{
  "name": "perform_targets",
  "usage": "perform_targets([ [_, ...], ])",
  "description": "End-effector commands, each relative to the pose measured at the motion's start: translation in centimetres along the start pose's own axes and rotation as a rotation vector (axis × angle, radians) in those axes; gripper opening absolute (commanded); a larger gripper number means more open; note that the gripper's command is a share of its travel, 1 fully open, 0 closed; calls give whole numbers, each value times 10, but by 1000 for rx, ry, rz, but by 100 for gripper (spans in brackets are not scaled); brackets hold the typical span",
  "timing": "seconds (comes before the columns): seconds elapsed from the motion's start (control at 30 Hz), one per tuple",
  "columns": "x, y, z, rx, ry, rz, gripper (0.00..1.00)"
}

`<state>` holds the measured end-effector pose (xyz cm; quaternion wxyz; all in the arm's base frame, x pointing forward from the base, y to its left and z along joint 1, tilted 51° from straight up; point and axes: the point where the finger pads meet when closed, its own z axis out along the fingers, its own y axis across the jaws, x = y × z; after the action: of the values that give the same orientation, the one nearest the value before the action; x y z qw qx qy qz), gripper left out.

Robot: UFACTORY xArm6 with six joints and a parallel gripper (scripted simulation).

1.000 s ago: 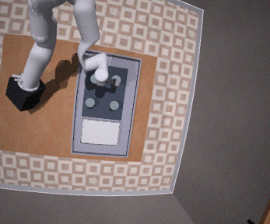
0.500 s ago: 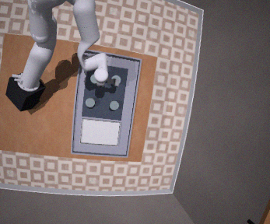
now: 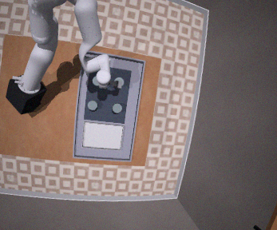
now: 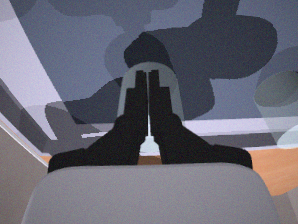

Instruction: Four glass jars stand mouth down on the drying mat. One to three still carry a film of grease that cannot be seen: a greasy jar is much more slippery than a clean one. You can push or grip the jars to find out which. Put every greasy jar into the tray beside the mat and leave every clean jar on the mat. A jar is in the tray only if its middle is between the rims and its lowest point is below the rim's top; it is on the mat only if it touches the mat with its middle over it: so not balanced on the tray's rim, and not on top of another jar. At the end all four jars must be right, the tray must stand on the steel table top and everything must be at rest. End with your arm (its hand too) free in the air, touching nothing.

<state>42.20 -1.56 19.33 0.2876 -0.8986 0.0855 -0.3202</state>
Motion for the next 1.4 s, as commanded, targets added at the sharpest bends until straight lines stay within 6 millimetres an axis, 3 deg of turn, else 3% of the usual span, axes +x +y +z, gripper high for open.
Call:
perform_targets([
  [0.0,-1,0,-1,0,0,0,0],
  [1.37,-5,0,-4,0,0,0,0],
])
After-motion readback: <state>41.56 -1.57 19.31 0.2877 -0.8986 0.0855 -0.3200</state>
